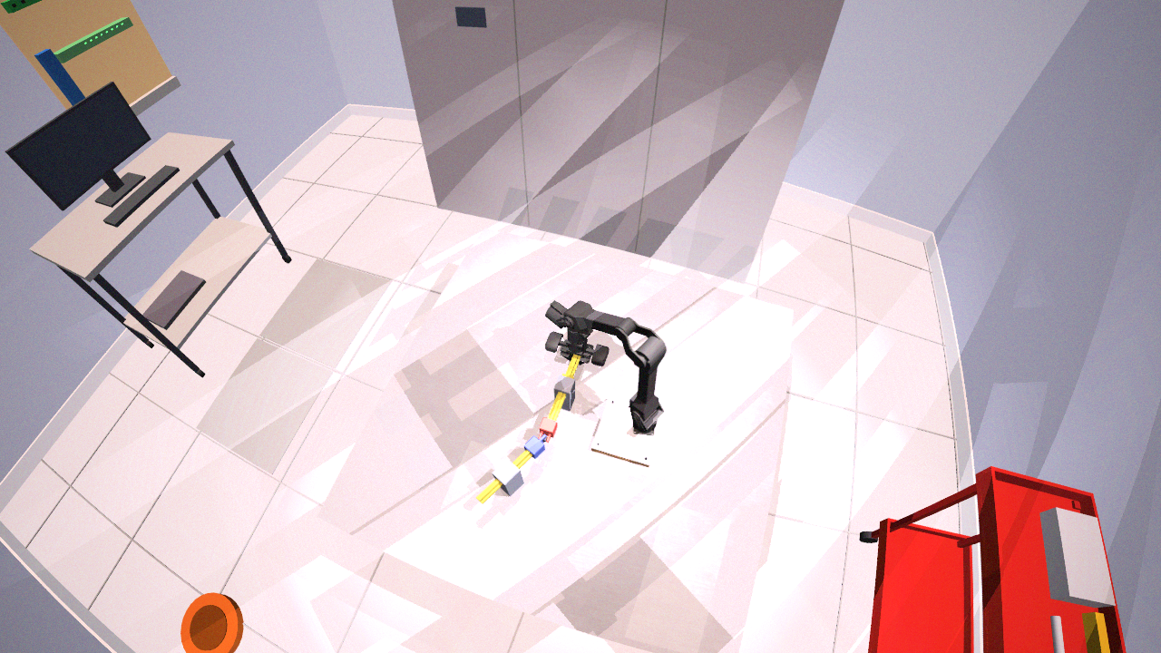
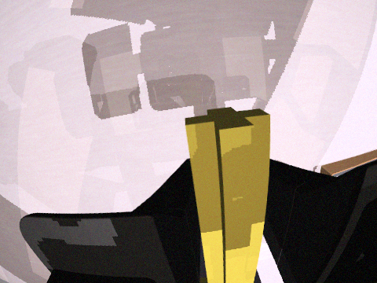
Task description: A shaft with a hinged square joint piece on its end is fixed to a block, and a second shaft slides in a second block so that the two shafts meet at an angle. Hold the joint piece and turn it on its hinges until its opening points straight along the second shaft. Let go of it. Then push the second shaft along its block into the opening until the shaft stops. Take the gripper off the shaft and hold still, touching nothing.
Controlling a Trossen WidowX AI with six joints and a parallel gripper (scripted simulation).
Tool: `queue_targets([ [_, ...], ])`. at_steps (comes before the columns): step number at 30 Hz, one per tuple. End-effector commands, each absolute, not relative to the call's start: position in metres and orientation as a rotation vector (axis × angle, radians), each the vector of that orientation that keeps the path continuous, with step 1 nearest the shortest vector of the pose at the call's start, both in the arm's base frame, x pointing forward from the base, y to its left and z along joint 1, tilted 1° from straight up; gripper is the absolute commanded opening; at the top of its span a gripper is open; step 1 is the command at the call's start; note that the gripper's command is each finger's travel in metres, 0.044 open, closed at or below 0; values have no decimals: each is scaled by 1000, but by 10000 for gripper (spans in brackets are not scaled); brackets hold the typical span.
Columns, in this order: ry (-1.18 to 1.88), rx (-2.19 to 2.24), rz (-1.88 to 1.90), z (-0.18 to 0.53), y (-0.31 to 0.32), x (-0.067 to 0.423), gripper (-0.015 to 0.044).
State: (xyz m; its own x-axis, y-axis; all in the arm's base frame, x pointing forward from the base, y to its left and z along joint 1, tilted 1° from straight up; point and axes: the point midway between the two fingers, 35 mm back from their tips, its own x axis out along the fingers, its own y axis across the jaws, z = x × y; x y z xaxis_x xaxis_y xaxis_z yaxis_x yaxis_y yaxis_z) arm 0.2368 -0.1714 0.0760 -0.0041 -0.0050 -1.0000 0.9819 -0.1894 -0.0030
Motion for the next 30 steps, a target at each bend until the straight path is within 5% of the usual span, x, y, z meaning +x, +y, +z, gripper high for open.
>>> queue_targets([
  [1, 1114, 1341, -1354, 76, -171, 237, 172],
  [11, 1114, 1341, -1354, 76, -171, 237, 434],
  [30, 1111, 1343, -1352, 106, -172, 237, 440],
])
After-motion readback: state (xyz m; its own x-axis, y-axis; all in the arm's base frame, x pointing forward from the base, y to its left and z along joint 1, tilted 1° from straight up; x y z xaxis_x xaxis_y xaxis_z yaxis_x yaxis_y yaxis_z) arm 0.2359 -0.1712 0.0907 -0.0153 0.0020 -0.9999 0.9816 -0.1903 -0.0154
